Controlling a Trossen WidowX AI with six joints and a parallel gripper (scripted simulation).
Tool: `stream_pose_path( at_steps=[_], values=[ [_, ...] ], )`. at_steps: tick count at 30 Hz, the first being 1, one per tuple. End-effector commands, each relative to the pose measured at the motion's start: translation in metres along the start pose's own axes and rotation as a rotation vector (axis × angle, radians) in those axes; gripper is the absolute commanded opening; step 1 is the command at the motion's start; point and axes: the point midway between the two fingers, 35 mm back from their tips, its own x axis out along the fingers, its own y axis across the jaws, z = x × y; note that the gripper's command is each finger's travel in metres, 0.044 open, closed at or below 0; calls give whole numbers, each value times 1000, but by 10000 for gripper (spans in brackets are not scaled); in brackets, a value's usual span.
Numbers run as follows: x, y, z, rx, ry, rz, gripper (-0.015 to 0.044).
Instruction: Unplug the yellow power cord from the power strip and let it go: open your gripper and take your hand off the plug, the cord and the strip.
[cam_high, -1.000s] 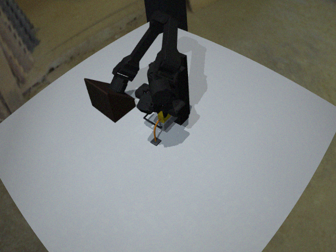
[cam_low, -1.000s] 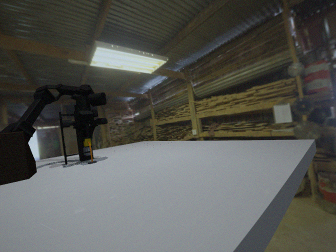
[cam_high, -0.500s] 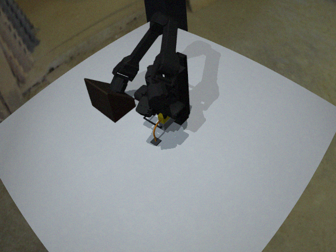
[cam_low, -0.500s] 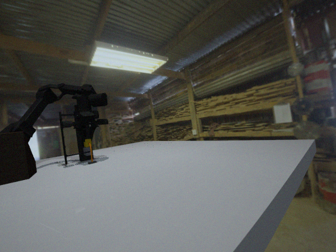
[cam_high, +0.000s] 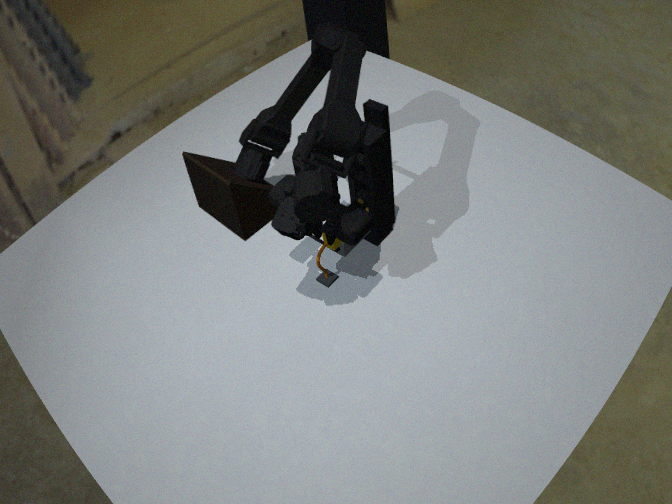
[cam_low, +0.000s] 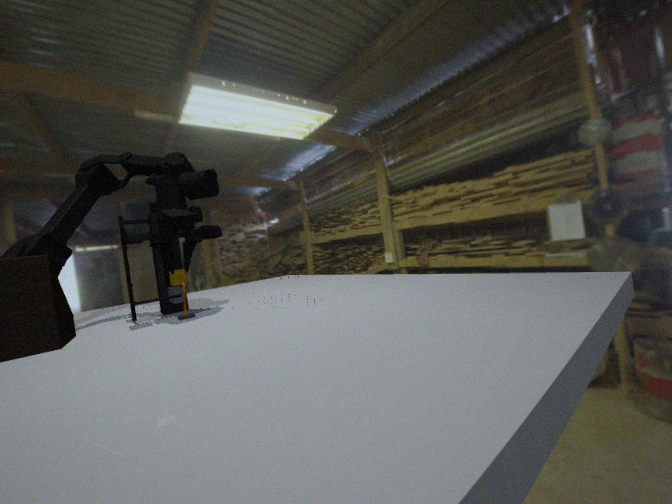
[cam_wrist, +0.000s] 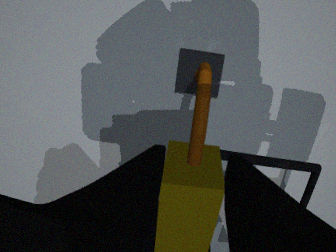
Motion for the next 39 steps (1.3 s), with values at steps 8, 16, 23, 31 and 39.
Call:
stream_pose_path(
  at_steps=[8,16,23,31,39],
  values=[
    [0,0,0,0,0,0,160],
    [-2,0,0,4,-5,3,160],
    [-10,0,1,16,-24,12,160],
    [-10,-1,-9,16,-24,12,160],
    [-9,-1,-21,17,-23,12,160]
  ],
)
